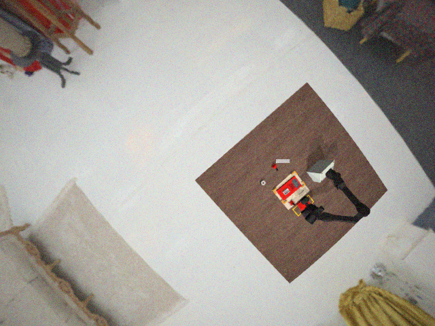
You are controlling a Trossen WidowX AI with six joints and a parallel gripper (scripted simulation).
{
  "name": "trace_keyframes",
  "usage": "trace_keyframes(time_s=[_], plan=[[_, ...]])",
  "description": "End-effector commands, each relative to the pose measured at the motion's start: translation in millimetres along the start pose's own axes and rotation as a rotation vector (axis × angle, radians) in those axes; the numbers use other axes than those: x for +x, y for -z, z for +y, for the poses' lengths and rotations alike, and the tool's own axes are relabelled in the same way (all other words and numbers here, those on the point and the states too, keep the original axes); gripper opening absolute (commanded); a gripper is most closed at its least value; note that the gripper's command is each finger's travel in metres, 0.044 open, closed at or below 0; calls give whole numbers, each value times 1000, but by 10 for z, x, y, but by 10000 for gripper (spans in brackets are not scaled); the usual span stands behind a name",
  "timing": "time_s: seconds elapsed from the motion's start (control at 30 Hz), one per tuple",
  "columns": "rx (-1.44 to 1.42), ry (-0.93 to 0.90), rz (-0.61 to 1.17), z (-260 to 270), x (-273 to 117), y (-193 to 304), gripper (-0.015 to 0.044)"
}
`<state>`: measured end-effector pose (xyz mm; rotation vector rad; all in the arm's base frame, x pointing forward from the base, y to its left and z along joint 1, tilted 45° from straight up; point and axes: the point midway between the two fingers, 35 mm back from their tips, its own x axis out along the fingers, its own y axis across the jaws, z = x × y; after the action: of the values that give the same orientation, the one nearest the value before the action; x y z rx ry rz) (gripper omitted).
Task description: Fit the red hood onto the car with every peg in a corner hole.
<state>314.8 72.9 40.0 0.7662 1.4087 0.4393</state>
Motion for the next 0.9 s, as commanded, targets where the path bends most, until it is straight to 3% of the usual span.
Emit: trace_keyframes(time_s=[0.0,0.87], plan=[[8,-4,6,-7,30,22,440],[8,-4,6,-5,157,25,440]])
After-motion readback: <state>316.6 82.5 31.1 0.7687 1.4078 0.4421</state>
